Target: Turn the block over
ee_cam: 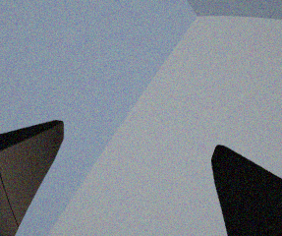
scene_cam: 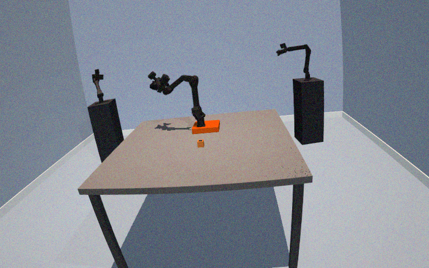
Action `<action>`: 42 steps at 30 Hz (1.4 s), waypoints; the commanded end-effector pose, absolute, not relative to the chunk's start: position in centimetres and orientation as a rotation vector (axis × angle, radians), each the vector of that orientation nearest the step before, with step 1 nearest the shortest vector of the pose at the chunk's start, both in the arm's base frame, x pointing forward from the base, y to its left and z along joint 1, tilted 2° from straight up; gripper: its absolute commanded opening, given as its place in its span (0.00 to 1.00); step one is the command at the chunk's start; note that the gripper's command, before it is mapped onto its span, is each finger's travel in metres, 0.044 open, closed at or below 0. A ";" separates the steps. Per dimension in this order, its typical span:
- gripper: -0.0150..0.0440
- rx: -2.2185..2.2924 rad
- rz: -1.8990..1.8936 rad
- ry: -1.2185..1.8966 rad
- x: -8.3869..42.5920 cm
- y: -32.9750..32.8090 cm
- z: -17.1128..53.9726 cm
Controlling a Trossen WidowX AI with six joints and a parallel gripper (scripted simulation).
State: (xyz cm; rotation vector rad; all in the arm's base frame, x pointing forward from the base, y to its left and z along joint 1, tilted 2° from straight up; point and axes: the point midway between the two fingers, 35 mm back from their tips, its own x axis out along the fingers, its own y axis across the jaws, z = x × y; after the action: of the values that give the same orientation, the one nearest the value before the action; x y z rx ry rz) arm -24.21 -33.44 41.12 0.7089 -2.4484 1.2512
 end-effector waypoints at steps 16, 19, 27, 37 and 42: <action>1.00 1.417 1.690 -2.509 -11.8 -44.0 36.5; 1.00 1.592 1.782 -2.541 -7.8 -45.9 34.9; 1.00 2.086 1.939 -2.680 5.0 -47.7 29.9; 1.00 2.587 1.871 -3.023 20.0 -43.7 23.1; 1.00 2.709 1.745 -3.302 26.1 -39.6 20.1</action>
State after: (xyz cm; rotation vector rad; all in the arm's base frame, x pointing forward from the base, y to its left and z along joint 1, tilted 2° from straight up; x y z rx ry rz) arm 21.76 -42.55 22.19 2.6294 -3.0959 1.8362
